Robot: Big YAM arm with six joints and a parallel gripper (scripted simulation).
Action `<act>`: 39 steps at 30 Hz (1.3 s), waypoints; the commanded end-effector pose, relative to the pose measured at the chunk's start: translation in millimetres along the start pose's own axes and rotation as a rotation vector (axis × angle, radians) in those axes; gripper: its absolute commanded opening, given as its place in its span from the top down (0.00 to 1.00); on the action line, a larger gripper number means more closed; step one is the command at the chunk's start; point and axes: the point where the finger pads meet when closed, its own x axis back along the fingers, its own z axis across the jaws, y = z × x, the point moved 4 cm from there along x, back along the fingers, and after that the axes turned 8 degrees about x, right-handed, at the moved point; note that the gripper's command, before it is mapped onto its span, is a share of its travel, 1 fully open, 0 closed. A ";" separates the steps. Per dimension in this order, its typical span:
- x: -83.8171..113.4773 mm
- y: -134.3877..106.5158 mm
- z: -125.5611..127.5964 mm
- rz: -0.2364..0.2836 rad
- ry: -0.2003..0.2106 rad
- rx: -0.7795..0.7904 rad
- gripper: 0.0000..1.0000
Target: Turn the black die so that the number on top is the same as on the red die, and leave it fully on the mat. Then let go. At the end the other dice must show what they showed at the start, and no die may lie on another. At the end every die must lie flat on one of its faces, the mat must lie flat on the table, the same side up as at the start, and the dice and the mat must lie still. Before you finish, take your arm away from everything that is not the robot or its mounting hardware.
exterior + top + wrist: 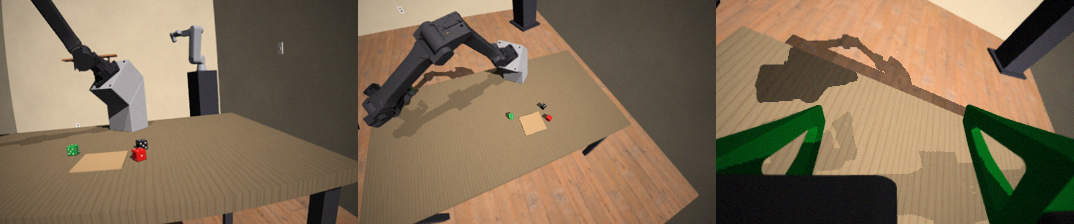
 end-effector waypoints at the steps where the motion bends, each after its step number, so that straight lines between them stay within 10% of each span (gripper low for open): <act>1: 37.4 -19.4 14.9 0.025 0.138 0.095 0.00; 13: 142.4 -121.3 43.2 0.138 0.539 0.416 0.00; 16: 147.0 -125.3 43.4 0.142 0.556 0.429 0.00; 18: 180.3 -152.5 42.9 0.164 0.676 0.519 0.00; 29: 284.8 -225.7 18.5 0.207 1.055 0.776 0.00; 32: 288.2 -227.8 17.1 0.208 1.068 0.783 0.00; 34: 325.9 -249.7 -0.2 0.213 1.210 0.867 0.00; 39: 367.2 -270.9 -24.3 0.212 1.372 0.952 0.00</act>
